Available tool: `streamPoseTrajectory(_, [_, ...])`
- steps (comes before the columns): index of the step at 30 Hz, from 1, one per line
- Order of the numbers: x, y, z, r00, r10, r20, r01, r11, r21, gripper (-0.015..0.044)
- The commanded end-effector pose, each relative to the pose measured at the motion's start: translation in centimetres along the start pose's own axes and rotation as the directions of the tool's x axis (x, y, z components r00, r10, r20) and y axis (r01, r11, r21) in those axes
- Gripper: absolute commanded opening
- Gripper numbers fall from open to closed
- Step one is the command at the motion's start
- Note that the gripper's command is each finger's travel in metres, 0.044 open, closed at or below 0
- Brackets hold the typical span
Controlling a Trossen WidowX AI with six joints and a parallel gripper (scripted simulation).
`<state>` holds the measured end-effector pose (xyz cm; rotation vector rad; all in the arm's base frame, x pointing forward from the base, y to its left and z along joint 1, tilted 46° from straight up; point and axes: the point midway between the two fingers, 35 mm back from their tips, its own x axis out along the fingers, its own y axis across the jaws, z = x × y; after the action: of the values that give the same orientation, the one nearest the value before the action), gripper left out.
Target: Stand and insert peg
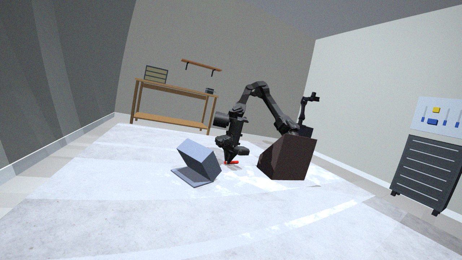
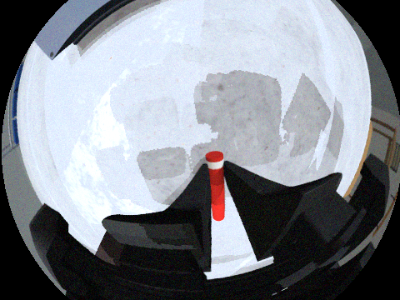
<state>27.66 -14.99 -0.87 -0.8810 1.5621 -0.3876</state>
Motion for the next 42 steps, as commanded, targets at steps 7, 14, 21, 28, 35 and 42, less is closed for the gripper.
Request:
streamPoseTrajectory(7, [-0.6,0.0,0.1,0.996,0.002,0.085,-0.002,1.000,0.000,0.0050])
streamPoseTrajectory(14, [-1.0,0.0,0.1,0.989,0.002,0.145,-0.002,1.000,0.000,0.0050])
streamPoseTrajectory(21, [-1.5,0.0,0.2,0.979,0.002,0.205,-0.002,1.000,0.000,0.0050])
streamPoseTrajectory(28, [-1.9,0.0,0.2,0.965,0.002,0.264,-0.002,1.000,0.000,0.0050])
streamPoseTrajectory(35, [-2.3,0.0,0.2,0.947,0.002,0.322,-0.002,1.000,0.000,0.0050])
streamPoseTrajectory(42, [-2.7,0.0,0.2,0.926,0.002,0.379,-0.002,1.000,-0.001,0.0050])
